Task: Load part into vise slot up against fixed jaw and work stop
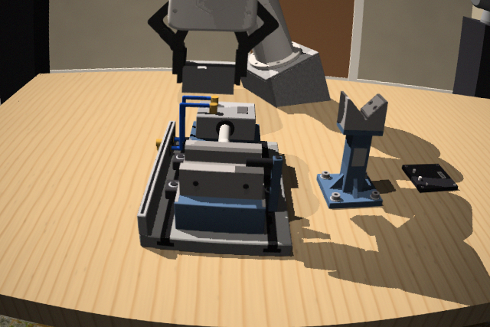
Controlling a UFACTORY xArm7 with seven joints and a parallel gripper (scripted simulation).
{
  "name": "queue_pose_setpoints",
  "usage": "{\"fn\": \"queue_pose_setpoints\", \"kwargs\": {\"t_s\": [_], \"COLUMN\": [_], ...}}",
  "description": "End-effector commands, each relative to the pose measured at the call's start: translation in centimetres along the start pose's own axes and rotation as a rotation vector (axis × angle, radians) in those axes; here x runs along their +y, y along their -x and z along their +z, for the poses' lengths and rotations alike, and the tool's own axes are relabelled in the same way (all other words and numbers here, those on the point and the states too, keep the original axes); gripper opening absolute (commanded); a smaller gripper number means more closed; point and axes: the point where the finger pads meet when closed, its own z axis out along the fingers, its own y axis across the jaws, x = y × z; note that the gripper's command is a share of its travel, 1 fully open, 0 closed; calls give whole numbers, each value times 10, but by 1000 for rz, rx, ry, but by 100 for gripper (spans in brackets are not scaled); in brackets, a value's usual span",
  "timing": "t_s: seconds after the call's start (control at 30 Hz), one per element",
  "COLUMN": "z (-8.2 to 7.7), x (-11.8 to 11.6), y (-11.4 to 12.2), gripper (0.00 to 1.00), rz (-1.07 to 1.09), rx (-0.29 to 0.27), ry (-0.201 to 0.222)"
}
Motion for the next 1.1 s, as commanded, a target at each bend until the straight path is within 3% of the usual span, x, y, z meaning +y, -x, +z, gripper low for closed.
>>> {"fn": "queue_pose_setpoints", "kwargs": {"t_s": [0.0, 1.07], "z": [7, 48], "x": [0, 0], "y": [2, 2], "gripper": [0, 0], "rz": [0, 0], "rx": [-5, -5], "ry": [0, 0]}}
